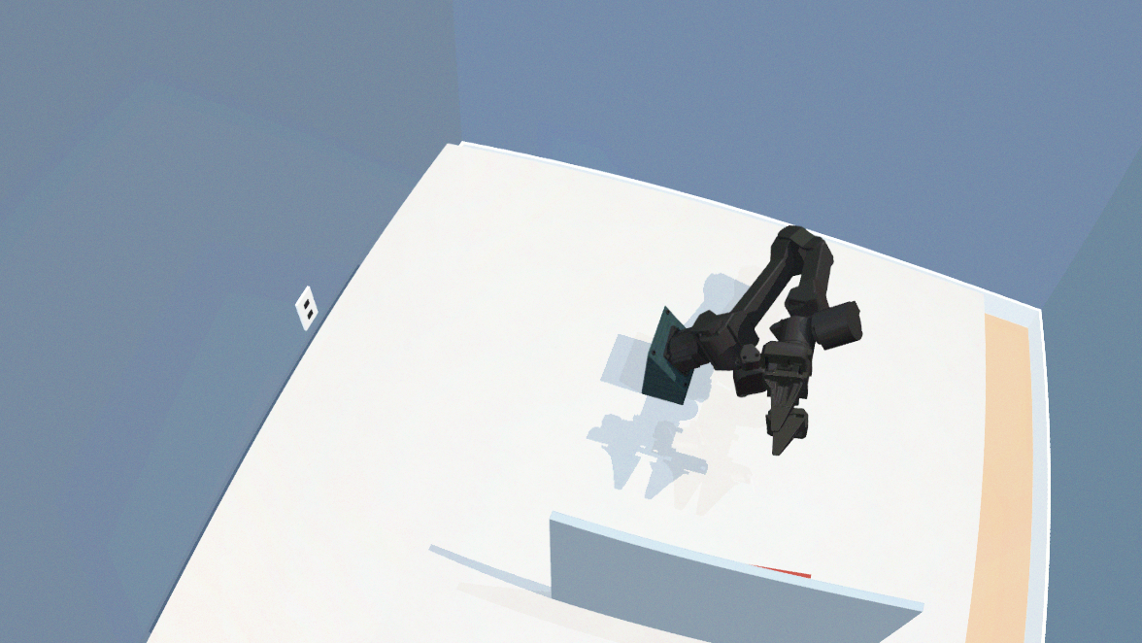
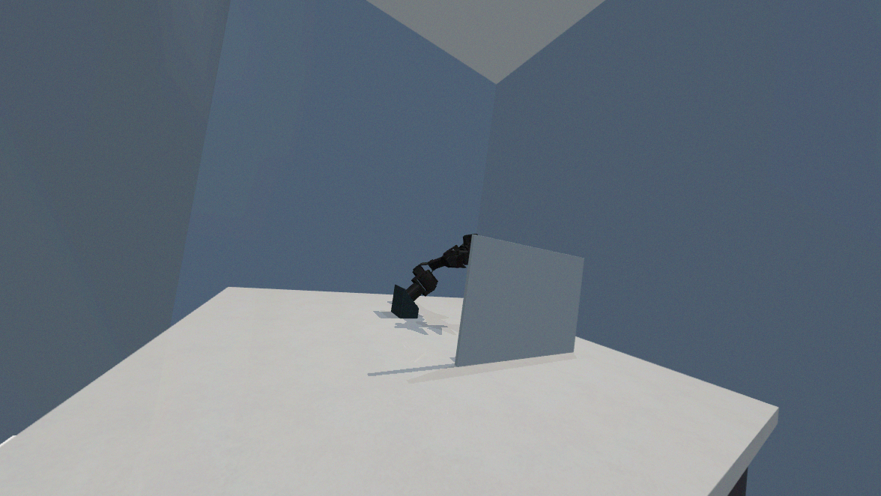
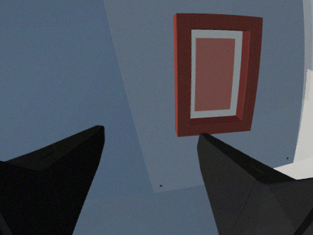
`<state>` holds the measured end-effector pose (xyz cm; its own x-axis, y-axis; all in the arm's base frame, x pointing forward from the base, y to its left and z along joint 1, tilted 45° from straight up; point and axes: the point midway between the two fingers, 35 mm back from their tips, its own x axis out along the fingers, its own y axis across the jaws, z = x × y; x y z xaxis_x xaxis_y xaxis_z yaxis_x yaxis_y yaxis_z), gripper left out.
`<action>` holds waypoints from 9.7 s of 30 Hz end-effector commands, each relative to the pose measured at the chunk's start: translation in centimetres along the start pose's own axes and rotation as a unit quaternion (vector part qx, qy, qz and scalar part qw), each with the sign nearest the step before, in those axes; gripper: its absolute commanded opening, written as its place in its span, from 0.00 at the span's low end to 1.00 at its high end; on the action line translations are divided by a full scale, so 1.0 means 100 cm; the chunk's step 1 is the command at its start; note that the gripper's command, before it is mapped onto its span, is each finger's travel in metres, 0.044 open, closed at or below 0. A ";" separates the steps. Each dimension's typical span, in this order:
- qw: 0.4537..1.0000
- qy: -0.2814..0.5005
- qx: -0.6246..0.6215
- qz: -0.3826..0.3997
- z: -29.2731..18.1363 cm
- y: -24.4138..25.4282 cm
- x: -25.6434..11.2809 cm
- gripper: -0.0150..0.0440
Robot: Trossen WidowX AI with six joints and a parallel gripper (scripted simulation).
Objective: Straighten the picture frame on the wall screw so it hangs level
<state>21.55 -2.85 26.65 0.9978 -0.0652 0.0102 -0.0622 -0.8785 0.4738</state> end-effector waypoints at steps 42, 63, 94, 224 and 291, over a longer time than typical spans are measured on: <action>1.000 -0.003 0.005 -0.004 0.002 -0.001 -0.004 0.69; 1.000 -0.003 0.005 -0.004 0.002 -0.001 -0.004 0.69; 0.999 -0.002 -0.037 -0.007 0.000 -0.016 0.029 0.69; 0.998 0.003 -0.065 0.000 -0.005 -0.043 0.176 0.34; 0.998 0.003 -0.065 0.000 -0.005 -0.033 0.176 0.25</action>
<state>39.34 -0.67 25.50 0.9986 -0.0529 0.0074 -0.0473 -0.8128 0.5806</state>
